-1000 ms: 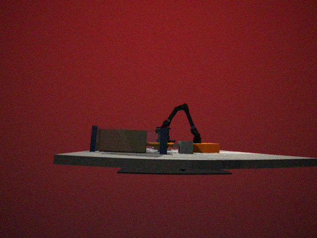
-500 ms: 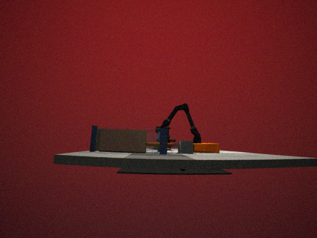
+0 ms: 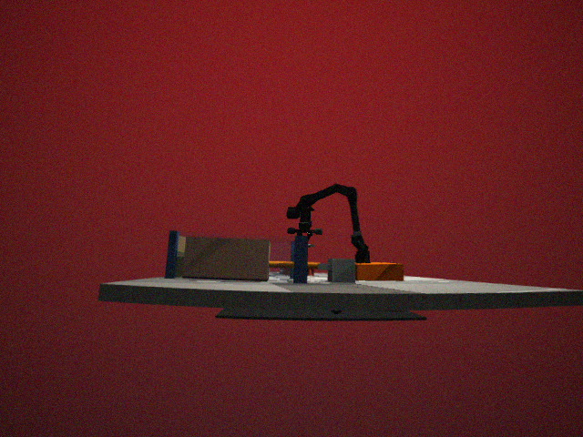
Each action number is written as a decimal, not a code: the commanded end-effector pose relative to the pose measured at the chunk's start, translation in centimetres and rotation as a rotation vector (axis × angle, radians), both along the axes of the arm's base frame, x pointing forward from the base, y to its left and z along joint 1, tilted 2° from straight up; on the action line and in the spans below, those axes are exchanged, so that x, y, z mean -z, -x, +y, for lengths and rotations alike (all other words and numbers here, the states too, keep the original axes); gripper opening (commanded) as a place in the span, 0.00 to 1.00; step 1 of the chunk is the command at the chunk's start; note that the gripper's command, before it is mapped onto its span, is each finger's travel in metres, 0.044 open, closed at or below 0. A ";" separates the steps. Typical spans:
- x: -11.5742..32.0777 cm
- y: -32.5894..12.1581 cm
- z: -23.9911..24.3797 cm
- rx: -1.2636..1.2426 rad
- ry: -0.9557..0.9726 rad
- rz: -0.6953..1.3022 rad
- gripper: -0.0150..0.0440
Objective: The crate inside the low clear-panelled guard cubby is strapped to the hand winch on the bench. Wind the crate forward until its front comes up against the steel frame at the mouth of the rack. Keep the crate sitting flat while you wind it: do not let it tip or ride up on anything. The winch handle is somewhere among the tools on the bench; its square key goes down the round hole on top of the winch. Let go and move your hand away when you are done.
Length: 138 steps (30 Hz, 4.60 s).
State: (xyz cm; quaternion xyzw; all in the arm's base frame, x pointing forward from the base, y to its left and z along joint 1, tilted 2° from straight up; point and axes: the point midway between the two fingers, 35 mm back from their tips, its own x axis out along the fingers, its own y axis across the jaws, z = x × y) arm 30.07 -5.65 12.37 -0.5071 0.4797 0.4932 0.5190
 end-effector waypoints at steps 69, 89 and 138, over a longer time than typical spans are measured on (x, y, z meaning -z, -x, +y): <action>-3.6 6.7 26.7 -1.159 0.023 -0.190 0.25; -1.8 15.6 31.8 -1.731 0.053 -0.070 0.25; -1.6 16.6 32.2 -1.722 -0.515 -0.494 0.25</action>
